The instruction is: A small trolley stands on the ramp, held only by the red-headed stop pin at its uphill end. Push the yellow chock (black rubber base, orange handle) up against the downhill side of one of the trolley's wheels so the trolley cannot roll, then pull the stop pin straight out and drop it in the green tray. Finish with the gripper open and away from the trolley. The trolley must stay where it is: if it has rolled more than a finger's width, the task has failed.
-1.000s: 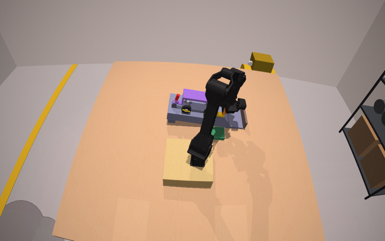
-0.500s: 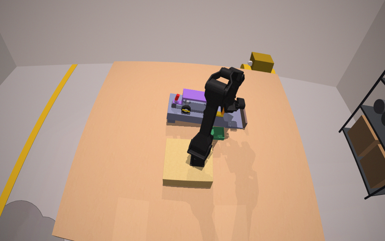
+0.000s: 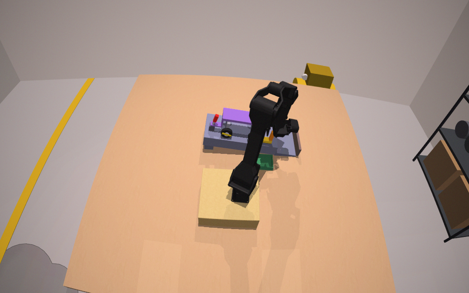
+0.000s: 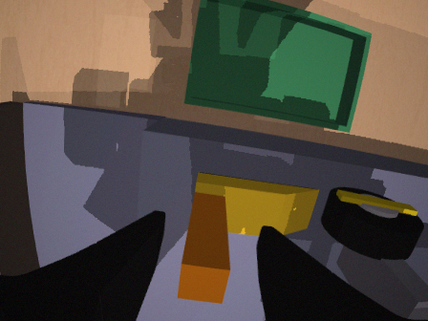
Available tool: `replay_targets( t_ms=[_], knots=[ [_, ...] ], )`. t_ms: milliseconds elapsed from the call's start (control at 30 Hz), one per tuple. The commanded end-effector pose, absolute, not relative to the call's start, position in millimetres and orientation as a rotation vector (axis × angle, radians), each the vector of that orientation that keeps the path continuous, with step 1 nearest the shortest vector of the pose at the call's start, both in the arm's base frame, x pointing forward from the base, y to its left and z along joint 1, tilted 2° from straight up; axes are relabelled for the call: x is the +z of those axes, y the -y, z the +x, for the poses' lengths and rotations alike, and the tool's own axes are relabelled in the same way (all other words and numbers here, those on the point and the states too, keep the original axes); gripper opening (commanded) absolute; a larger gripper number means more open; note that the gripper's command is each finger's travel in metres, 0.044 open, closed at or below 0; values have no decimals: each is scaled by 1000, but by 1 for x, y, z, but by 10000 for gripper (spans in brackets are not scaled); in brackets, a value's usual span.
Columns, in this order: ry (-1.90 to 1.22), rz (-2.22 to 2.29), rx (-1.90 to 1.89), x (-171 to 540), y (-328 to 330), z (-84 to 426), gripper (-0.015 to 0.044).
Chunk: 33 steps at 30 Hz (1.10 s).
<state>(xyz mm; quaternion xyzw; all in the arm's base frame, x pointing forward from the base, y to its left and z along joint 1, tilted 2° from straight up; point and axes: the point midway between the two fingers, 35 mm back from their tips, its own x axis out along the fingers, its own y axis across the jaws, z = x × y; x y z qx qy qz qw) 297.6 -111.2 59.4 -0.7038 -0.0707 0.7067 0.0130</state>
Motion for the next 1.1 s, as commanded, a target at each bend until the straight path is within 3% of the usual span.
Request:
replay_targets(
  t_ms=[0,500,633,767,1067],
  knots=[
    [224,-2196,2193,72,113,299,190],
    [224,-2192,2193,117,119,300,190],
    [214,-2186,2197,108,119,298,295],
    [271,-2274,2196,112,114,307,190],
    [763,-2561,2212,130,63,334,190]
  ],
)
